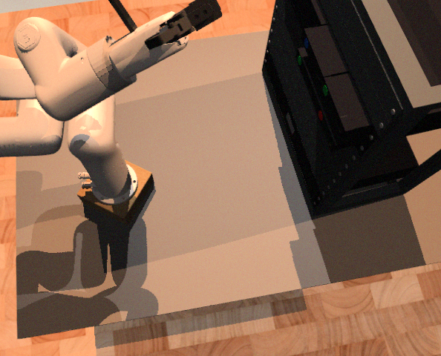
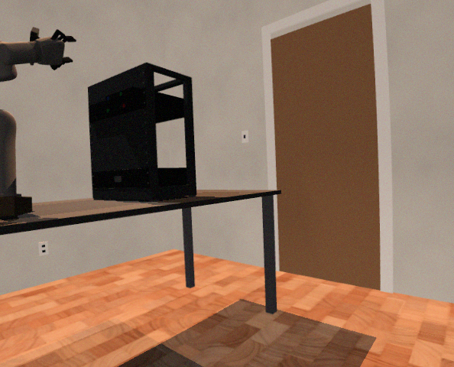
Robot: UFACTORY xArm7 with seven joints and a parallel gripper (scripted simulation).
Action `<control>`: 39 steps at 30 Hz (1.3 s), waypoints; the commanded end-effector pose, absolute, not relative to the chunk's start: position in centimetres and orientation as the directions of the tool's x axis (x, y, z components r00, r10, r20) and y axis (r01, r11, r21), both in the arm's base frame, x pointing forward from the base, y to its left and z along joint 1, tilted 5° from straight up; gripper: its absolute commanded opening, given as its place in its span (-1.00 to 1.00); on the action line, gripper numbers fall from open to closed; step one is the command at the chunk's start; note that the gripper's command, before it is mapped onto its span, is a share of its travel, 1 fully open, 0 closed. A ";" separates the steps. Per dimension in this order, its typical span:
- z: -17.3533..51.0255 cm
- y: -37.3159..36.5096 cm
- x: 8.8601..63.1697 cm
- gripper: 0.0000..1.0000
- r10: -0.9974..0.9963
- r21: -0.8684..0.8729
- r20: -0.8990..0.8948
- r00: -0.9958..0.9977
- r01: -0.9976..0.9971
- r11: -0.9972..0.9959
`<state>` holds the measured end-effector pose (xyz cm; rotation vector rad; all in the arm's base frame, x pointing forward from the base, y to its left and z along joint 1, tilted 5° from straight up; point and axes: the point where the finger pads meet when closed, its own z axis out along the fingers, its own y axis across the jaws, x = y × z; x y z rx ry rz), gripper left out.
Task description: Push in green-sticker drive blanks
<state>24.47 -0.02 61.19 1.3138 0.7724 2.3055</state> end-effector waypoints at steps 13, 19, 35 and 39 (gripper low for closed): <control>59.1 -4.3 24.8 1.00 0.226 0.276 0.864 -0.450 0.046 -0.960; 58.0 -5.5 24.9 1.00 0.098 0.145 0.899 -0.427 0.078 -0.986; 54.8 -7.7 25.4 1.00 -0.243 -0.202 0.908 -0.342 0.151 -0.968; 53.5 -8.2 25.6 1.00 -0.356 -0.317 0.883 -0.305 0.170 -0.933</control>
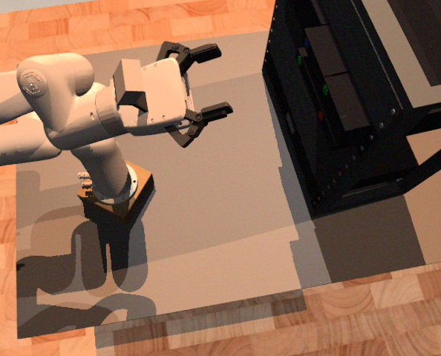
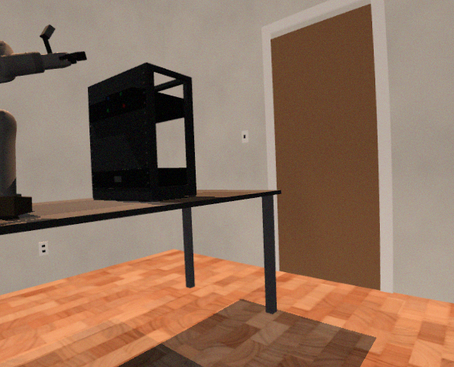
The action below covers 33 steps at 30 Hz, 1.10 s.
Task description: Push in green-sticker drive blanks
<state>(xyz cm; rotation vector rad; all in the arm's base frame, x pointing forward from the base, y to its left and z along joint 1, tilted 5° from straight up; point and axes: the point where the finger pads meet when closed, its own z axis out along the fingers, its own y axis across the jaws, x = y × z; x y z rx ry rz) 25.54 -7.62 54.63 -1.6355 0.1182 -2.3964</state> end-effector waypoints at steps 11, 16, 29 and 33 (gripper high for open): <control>51.1 -8.7 25.9 1.00 -0.555 -0.521 0.800 -0.227 0.196 -0.831; 49.7 -8.8 26.0 1.00 -0.658 -0.627 0.732 -0.177 0.202 -0.752; 47.0 -8.3 26.2 1.00 -0.826 -0.804 0.559 -0.072 0.197 -0.561; 46.1 -8.1 26.2 1.00 -0.869 -0.850 0.494 -0.037 0.189 -0.491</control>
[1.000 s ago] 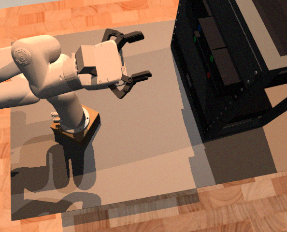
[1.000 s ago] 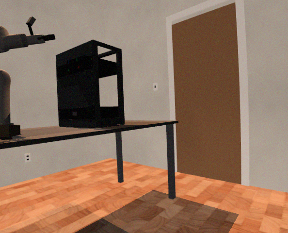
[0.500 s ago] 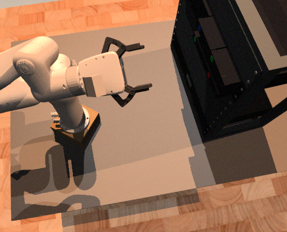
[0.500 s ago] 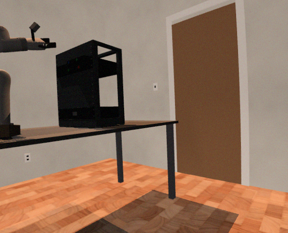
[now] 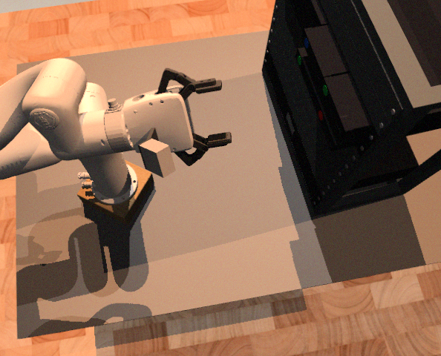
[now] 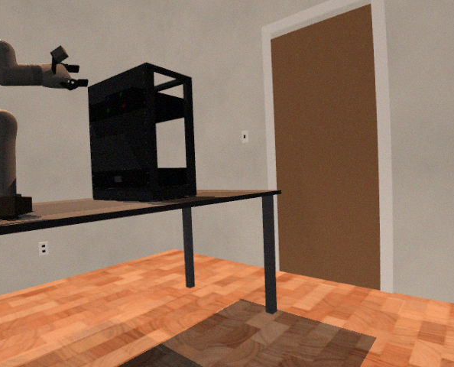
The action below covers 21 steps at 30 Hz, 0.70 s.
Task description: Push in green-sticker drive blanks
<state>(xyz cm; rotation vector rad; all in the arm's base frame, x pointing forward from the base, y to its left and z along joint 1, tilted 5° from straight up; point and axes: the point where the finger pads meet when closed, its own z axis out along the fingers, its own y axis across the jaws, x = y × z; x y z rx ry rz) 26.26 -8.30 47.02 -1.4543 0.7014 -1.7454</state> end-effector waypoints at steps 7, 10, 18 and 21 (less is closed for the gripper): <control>45.2 -7.7 26.2 1.00 -0.910 -0.896 0.414 0.004 0.176 -0.407; 44.7 -7.4 26.1 1.00 -0.930 -0.918 0.368 0.026 0.167 -0.359; 43.5 -6.7 26.0 1.00 -0.964 -0.960 0.254 0.079 0.141 -0.242; 43.4 -6.6 26.0 1.00 -0.967 -0.964 0.241 0.085 0.138 -0.228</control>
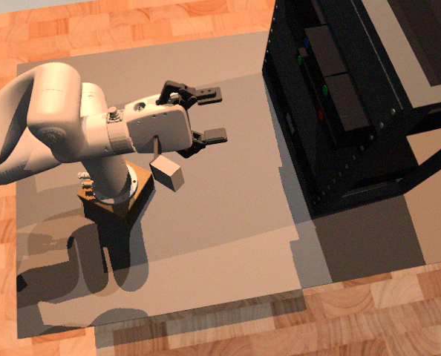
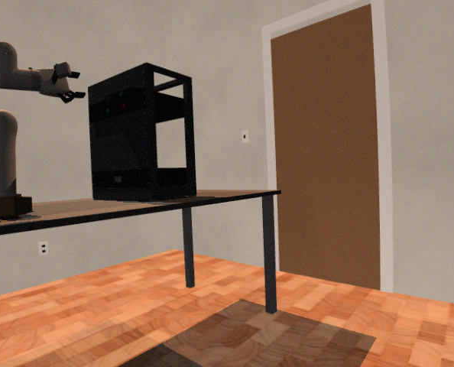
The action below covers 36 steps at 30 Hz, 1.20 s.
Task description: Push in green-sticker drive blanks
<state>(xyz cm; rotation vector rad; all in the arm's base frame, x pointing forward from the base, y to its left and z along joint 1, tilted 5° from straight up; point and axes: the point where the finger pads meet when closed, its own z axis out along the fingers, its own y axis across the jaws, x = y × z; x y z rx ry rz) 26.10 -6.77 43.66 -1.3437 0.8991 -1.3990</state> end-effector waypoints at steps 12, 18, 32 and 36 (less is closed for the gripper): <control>42.3 -5.6 25.8 1.00 -0.984 -0.991 0.107 0.142 0.099 -0.094; 42.0 -5.3 25.7 1.00 -0.985 -0.994 0.072 0.156 0.087 -0.059; 41.3 -4.6 25.5 1.00 -0.982 -0.998 -0.014 0.190 0.056 0.025; 41.3 -4.5 25.5 1.00 -0.981 -0.998 -0.022 0.193 0.053 0.033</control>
